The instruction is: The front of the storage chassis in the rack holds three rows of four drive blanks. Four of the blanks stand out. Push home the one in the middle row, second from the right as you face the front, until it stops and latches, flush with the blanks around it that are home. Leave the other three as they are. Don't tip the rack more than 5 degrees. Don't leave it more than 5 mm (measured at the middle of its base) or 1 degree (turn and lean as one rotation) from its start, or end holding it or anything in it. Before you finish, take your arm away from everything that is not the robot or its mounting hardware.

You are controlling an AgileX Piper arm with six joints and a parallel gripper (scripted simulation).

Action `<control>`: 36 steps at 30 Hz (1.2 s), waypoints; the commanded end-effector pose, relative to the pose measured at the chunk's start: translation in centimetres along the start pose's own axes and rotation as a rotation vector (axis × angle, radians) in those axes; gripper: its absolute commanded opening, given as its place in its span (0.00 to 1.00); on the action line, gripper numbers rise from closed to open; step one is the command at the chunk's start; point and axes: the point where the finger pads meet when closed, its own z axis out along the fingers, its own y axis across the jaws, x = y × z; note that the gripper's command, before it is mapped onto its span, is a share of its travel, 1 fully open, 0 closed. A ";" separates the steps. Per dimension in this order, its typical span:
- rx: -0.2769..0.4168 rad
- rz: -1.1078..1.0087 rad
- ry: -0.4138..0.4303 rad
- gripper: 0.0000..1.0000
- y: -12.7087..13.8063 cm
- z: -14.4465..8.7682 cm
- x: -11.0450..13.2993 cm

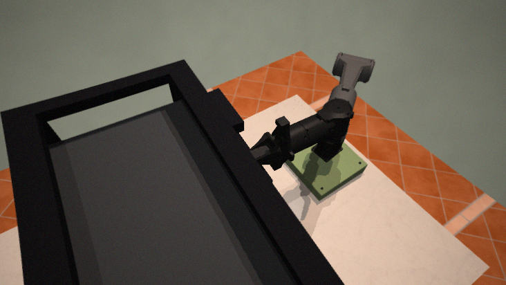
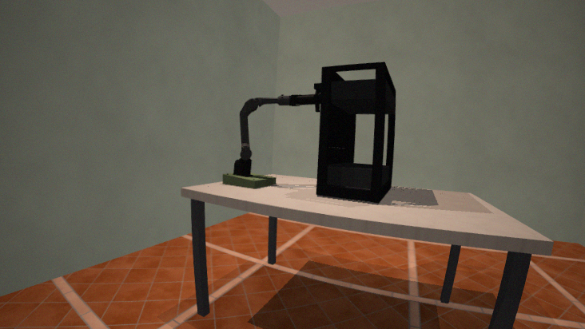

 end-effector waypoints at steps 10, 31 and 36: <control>-0.006 -0.001 -0.001 0.00 0.3 0.3 -0.1; -0.006 -0.001 -0.001 0.00 0.3 -8.0 -0.1; -0.006 -0.001 -0.001 0.00 0.3 -10.4 -0.1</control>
